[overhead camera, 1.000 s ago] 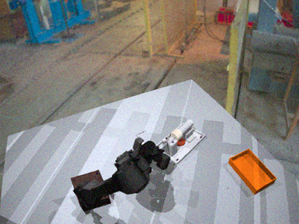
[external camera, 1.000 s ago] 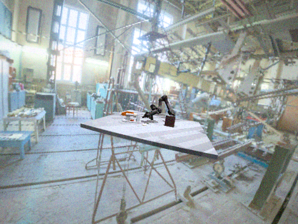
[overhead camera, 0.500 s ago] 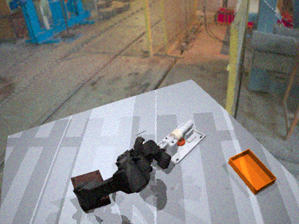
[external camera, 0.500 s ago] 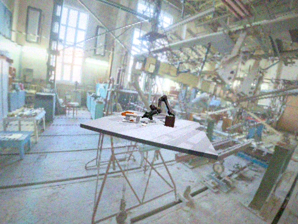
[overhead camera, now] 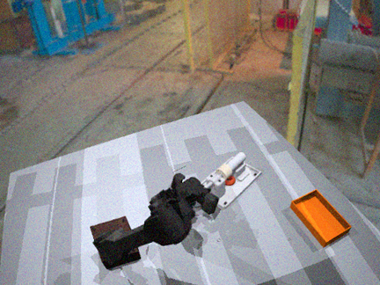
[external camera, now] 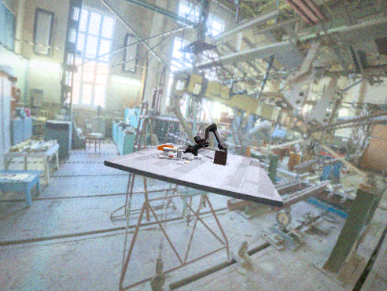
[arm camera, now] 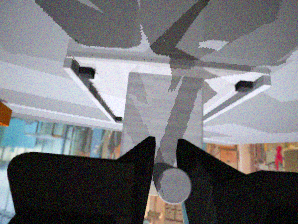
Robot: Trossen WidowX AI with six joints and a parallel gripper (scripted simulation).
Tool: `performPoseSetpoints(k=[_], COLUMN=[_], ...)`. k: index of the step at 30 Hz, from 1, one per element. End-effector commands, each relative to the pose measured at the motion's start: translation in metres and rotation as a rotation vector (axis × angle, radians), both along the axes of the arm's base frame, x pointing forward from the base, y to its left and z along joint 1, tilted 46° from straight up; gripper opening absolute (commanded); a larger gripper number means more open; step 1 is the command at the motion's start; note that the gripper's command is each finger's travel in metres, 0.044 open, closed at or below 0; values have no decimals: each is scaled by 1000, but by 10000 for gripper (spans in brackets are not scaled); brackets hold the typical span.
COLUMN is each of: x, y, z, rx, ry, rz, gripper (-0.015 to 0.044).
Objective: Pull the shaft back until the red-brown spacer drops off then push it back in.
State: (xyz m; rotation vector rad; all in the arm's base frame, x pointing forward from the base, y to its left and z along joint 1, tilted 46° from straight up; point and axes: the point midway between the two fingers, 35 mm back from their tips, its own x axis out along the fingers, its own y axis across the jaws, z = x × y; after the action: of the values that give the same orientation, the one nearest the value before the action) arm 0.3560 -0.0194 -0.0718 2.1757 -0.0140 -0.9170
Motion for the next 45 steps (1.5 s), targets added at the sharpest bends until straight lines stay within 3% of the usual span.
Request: performPoseSetpoints(k=[1, 45], x=[6, 15], y=[1, 2], z=[1, -2], rx=[0, 0], ry=[-8, -9], rz=[4, 4], gripper=[0, 0])
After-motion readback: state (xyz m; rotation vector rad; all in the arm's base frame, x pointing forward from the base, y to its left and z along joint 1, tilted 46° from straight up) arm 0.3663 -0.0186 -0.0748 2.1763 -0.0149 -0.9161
